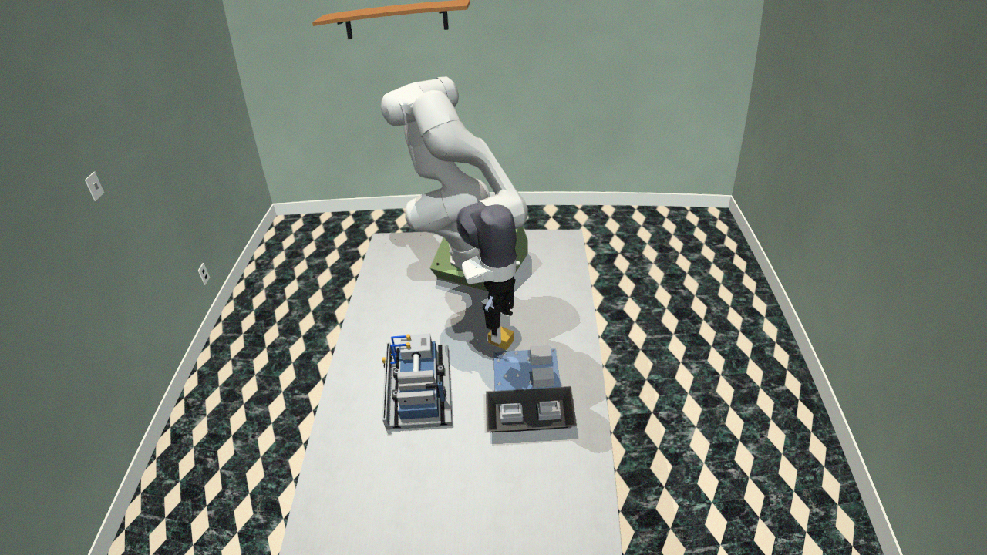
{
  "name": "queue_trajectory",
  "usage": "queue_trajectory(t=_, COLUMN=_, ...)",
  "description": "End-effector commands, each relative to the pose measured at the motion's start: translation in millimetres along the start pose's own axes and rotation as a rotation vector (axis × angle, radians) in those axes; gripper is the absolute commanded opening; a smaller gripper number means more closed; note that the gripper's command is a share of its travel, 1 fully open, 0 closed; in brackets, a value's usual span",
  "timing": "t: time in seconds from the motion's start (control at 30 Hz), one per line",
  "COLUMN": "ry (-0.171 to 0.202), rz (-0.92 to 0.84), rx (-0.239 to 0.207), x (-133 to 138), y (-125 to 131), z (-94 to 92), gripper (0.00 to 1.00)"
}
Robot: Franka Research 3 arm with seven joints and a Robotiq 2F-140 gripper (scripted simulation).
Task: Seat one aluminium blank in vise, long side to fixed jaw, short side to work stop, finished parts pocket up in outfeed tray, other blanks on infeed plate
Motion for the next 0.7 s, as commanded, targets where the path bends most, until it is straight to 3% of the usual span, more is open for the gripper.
queue_trajectory(t=0.0, ry=-0.007, rz=-0.167, rx=-0.017, x=5, y=4, z=-3.1, gripper=0.00)
queue_trajectory(t=0.43, ry=-0.026, rz=-0.473, rx=-0.027, x=31, y=3, z=-4.2, gripper=0.00)
queue_trajectory(t=0.67, ry=-0.032, rz=-0.549, rx=-0.029, x=37, y=3, z=-4.4, gripper=0.00)
Point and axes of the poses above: the point where the finger pads meet when closed, its own z axis out along the fingers, its own x axis across the jaws, y = z × x, the point moved 1 cm from there along -z, back along the fingers, and after that the axes turned 15 degrees about z, right-handed, at the moved point
